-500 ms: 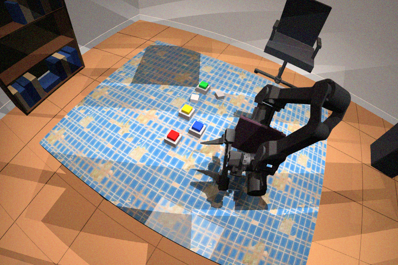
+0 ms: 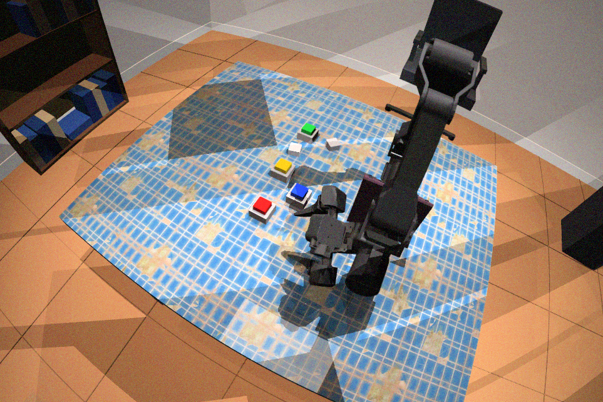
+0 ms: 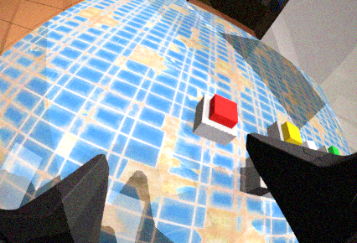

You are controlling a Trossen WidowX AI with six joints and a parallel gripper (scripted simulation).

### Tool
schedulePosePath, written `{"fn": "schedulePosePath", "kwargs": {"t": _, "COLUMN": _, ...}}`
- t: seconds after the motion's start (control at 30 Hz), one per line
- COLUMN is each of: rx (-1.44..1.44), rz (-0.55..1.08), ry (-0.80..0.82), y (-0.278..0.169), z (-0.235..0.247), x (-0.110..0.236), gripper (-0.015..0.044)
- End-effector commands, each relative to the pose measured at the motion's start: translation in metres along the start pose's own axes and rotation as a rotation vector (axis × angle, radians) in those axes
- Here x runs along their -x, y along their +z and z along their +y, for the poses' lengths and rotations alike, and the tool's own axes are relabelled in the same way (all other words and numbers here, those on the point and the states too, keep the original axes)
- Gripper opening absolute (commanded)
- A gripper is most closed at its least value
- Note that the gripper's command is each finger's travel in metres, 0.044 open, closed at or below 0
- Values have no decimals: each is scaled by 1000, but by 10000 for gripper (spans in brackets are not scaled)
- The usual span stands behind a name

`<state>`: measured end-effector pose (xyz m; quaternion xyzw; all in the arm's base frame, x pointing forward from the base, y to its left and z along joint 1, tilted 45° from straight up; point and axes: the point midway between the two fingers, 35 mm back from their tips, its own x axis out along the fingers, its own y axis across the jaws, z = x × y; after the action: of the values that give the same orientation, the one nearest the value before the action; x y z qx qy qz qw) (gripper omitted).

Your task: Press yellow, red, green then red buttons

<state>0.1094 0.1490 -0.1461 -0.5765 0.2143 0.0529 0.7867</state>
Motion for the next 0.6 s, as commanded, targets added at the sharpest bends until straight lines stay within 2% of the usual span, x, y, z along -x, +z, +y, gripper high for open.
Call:
{"fn": "schedulePosePath", "kwargs": {"t": 0.0, "rx": -58, "rz": 183, "ry": 15, "y": 21, "z": -16, "x": -11, "gripper": 400}}
{"fn": "schedulePosePath", "kwargs": {"t": 0.3, "rx": -242, "rz": 612, "ry": 73, "y": 51, "z": -101, "x": -54, "gripper": 400}}
{"fn": "schedulePosePath", "kwargs": {"t": 0.57, "rx": -453, "rz": 932, "ry": 144, "y": 31, "z": -213, "x": -83, "gripper": 400}}
